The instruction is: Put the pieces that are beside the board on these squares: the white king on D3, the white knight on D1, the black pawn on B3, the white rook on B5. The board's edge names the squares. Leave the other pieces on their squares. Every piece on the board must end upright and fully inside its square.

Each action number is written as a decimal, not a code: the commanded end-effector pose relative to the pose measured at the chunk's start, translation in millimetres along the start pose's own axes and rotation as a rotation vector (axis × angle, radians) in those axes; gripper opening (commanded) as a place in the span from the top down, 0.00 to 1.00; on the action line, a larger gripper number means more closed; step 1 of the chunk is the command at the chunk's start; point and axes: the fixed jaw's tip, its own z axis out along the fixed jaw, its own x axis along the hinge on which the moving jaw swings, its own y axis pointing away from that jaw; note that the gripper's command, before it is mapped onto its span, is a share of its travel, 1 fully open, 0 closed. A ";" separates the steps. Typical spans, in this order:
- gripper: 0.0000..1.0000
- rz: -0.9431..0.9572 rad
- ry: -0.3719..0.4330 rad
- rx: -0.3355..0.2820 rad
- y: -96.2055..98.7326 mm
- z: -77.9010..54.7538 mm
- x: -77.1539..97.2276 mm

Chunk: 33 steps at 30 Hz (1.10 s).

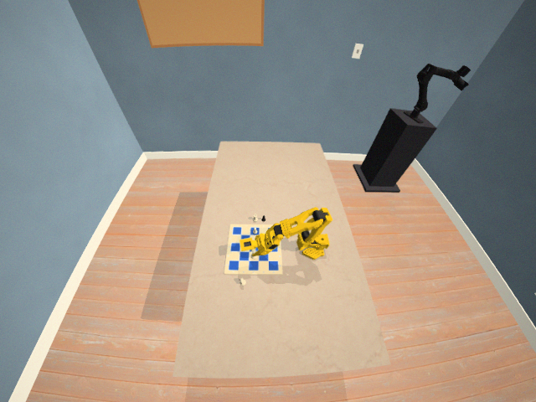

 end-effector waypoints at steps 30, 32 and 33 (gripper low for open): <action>0.88 0.001 0.020 -0.017 7.1 2.2 4.9; 0.88 0.001 0.020 -0.017 7.1 1.4 4.4; 0.88 0.001 0.020 -0.017 7.1 0.9 4.0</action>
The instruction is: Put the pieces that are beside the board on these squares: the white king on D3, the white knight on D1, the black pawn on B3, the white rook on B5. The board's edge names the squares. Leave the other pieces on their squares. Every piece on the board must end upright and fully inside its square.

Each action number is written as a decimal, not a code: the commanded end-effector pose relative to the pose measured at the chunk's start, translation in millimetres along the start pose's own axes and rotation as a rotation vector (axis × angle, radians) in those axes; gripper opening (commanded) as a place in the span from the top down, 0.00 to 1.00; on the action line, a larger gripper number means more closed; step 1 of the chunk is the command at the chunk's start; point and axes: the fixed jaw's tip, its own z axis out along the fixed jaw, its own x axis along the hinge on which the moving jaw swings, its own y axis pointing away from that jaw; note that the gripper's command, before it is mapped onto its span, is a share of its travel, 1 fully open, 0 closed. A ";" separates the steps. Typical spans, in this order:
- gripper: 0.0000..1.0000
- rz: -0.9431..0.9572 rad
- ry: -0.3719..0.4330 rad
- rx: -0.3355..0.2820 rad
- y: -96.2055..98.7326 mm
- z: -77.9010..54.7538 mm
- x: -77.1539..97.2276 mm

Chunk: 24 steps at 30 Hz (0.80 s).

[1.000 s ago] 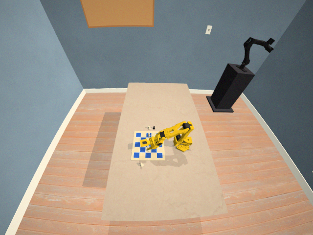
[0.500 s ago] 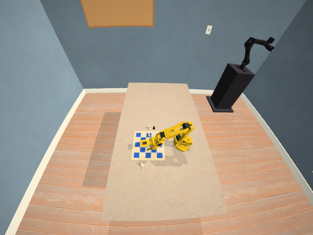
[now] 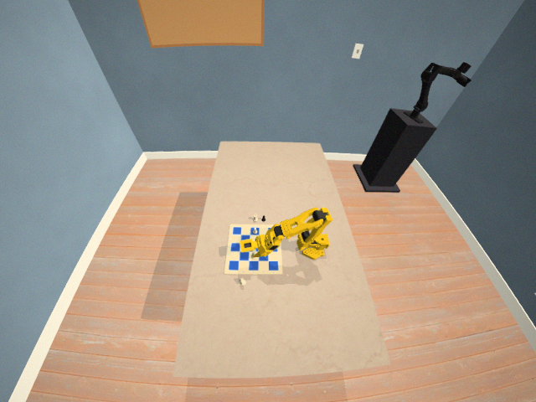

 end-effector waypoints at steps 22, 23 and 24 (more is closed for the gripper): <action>0.88 0.000 0.020 -0.005 2.0 -21.8 -10.0; 0.88 0.000 0.020 -0.005 2.0 -23.3 -10.9; 0.88 0.000 0.020 -0.005 2.0 -24.8 -11.8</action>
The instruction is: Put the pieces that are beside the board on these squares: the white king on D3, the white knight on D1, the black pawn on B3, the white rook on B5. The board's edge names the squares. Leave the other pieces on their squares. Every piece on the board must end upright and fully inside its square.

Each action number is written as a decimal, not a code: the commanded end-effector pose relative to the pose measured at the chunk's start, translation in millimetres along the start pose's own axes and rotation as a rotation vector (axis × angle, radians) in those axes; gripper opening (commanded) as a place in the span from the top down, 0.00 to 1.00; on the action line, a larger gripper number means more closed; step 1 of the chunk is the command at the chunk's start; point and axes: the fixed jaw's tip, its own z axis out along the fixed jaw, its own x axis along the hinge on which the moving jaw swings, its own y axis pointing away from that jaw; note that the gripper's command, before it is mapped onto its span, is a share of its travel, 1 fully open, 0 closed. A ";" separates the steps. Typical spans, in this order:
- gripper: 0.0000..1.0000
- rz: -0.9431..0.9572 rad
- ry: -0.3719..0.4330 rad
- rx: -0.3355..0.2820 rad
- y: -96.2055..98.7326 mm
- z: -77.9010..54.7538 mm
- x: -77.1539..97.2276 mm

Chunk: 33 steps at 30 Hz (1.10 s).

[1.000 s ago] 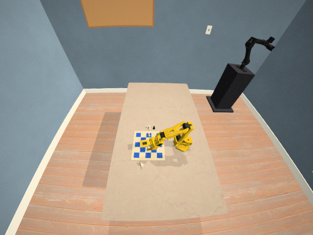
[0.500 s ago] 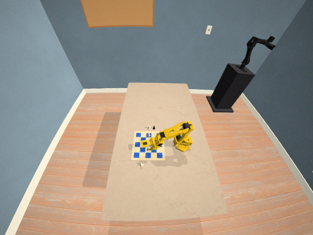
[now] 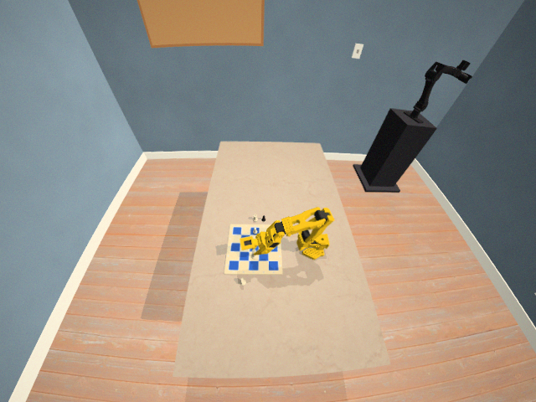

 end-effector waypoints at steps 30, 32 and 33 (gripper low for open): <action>0.87 -0.076 -0.017 -0.050 23.7 -18.1 -36.3; 0.87 -0.076 -0.017 -0.050 23.7 -18.1 -36.3; 0.87 -0.095 -0.018 -0.062 29.8 -17.2 -41.7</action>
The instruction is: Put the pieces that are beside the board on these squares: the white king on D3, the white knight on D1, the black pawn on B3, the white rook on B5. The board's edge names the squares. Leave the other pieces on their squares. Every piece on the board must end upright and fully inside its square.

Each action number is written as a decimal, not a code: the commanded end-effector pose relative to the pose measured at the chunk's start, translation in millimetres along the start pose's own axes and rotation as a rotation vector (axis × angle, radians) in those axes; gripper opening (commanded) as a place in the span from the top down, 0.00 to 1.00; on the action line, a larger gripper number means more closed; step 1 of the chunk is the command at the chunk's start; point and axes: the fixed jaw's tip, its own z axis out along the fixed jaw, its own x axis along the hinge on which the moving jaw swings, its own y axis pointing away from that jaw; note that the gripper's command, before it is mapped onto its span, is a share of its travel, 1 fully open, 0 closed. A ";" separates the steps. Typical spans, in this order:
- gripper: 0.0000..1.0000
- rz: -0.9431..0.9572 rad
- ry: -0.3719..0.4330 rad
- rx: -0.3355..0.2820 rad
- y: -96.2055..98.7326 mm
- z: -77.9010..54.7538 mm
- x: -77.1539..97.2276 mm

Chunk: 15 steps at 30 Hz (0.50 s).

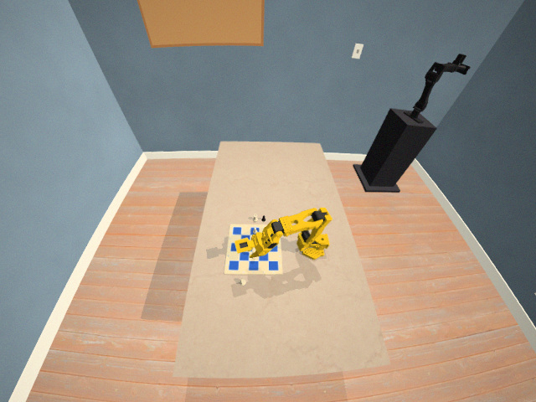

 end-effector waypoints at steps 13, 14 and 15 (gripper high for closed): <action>0.87 -0.180 0.013 -0.117 64.2 16.7 -44.9; 0.87 -0.180 0.013 -0.117 64.2 16.7 -44.9; 0.87 -0.180 0.013 -0.117 64.2 16.7 -44.9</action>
